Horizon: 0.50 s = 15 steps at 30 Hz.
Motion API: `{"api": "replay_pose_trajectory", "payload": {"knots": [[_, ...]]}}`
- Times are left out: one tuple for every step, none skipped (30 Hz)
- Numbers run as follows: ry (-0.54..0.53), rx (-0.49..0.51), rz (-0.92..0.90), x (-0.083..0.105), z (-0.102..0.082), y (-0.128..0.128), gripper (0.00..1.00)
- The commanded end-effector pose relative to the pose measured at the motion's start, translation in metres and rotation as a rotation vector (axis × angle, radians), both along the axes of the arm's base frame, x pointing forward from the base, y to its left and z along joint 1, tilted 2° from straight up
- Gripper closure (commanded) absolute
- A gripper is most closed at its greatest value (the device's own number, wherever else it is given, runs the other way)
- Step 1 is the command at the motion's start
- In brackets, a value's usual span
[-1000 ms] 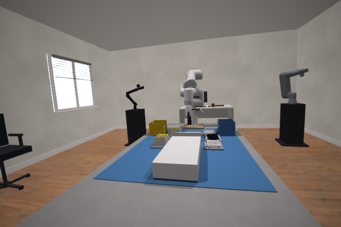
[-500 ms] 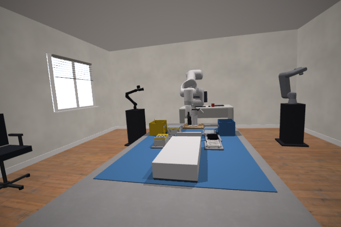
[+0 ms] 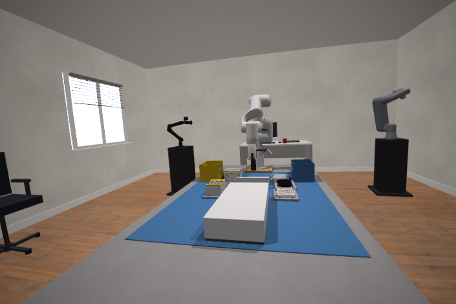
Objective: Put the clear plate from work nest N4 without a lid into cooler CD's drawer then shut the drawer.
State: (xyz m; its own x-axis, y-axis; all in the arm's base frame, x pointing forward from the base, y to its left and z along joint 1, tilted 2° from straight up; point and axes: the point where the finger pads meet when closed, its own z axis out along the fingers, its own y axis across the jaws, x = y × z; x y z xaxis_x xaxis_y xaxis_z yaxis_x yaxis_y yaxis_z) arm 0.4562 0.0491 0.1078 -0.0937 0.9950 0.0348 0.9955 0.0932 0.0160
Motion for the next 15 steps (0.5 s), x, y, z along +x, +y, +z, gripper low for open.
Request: {"api": "replay_pose_trajectory", "payload": {"knots": [[-0.005,0.0,0.0,0.002,-0.004,0.0,1.0],[-0.005,0.0,0.0,0.002,-0.006,0.0,1.0],[-0.005,0.0,0.0,0.002,-0.007,0.0,1.0],[-0.005,0.0,0.0,0.002,-0.009,0.001,1.0],[-0.005,0.0,0.0,0.002,-0.009,0.001,1.0],[-0.005,0.0,0.0,0.002,-0.009,0.001,1.0],[-0.005,0.0,0.0,0.002,-0.011,0.001,1.0],[-0.005,0.0,0.0,0.002,-0.012,0.001,1.0],[-0.005,0.0,0.0,0.002,-0.014,0.001,1.0],[-0.005,0.0,0.0,0.002,-0.016,0.001,1.0],[-0.005,0.0,0.0,0.002,-0.017,0.001,1.0],[-0.005,0.0,0.0,0.002,-0.019,0.001,1.0],[-0.005,0.0,0.0,0.002,-0.021,0.001,1.0],[-0.005,0.0,0.0,0.002,-0.022,0.001,1.0],[-0.005,0.0,0.0,0.002,-0.024,0.001,1.0]]}}
